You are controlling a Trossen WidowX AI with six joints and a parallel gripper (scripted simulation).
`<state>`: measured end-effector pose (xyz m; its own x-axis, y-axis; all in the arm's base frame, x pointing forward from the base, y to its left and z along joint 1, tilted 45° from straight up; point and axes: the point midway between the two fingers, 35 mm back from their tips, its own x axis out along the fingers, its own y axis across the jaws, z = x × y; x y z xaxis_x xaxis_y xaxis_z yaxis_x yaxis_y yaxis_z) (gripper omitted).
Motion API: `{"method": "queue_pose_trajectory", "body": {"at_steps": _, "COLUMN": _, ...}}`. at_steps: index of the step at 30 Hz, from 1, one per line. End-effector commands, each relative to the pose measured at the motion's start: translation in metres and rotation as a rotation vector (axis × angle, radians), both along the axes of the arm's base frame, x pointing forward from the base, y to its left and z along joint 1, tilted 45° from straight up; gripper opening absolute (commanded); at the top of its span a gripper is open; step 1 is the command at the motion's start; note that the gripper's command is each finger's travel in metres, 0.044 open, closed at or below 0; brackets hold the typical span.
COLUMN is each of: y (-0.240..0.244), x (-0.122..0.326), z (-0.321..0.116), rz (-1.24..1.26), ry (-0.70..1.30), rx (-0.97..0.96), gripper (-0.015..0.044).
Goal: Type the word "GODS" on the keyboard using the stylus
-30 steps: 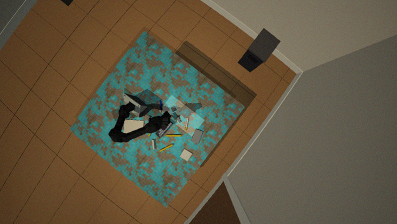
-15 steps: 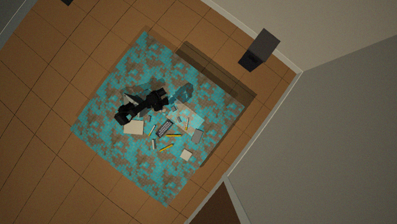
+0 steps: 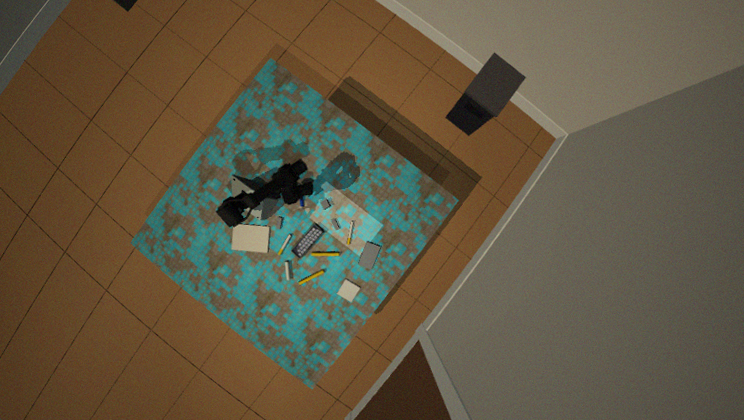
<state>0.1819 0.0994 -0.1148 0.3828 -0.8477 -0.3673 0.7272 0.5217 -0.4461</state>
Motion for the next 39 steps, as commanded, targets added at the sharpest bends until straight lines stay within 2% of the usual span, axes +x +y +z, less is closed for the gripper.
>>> {"method": "queue_pose_trajectory", "body": {"at_steps": 1, "y": -0.004, "x": 0.0, "z": -0.001, "rz": 0.001, "ry": -0.001, "rx": -0.007, "gripper": 0.015}}
{"method": "queue_pose_trajectory", "body": {"at_steps": 39, "y": -0.025, "x": 0.003, "z": -0.022, "rz": 0.001, "ry": -0.002, "rx": -0.009, "gripper": 0.015}}
